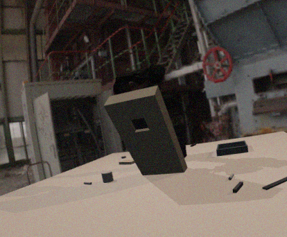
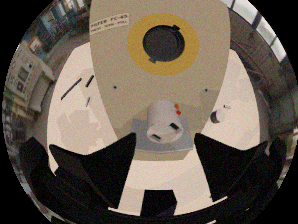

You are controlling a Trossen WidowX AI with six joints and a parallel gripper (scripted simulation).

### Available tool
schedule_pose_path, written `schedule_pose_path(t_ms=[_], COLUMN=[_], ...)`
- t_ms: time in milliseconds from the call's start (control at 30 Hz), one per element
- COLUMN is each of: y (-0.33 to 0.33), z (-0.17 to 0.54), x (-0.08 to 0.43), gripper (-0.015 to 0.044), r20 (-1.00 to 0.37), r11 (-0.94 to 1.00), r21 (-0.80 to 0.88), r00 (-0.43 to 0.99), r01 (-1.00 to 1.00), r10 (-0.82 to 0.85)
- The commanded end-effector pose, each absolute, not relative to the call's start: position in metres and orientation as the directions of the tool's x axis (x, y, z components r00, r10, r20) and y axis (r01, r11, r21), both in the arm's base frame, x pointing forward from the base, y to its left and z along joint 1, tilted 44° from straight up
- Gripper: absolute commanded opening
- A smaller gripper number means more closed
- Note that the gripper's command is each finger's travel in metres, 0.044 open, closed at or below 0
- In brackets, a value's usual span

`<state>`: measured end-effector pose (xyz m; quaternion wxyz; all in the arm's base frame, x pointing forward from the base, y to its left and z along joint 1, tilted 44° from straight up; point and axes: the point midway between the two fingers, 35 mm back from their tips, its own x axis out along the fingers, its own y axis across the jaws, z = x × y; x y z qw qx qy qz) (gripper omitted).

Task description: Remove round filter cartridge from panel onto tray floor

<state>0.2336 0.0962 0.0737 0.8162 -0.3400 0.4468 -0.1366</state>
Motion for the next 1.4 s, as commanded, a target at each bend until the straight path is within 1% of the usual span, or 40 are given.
schedule_pose_path(t_ms=[0, 700, 800, 1033, 1267, 1367], y=[0.092, 0.075, 0.077, 0.077, 0.082, 0.089], z=[0.068, 0.05, 0.053, 0.053, 0.058, 0.064], x=[0.236, 0.253, 0.252, 0.252, 0.257, 0.262], gripper=[0.0305, 0.0305, 0.0226, 0.0179, 0.0, 0.0], r20=[-0.64, -0.636, -0.635, -0.635, -0.636, -0.636], r11=[0.729, 0.726, 0.73, 0.73, 0.729, 0.729], r21=[-0.679, -0.682, -0.679, -0.679, -0.679, -0.679], r00=[0.558, 0.561, 0.562, 0.562, 0.562, 0.562], r01=[-0.09, -0.087, -0.081, -0.081, -0.082, -0.082], r10=[-0.527, -0.53, -0.529, -0.529, -0.529, -0.529])
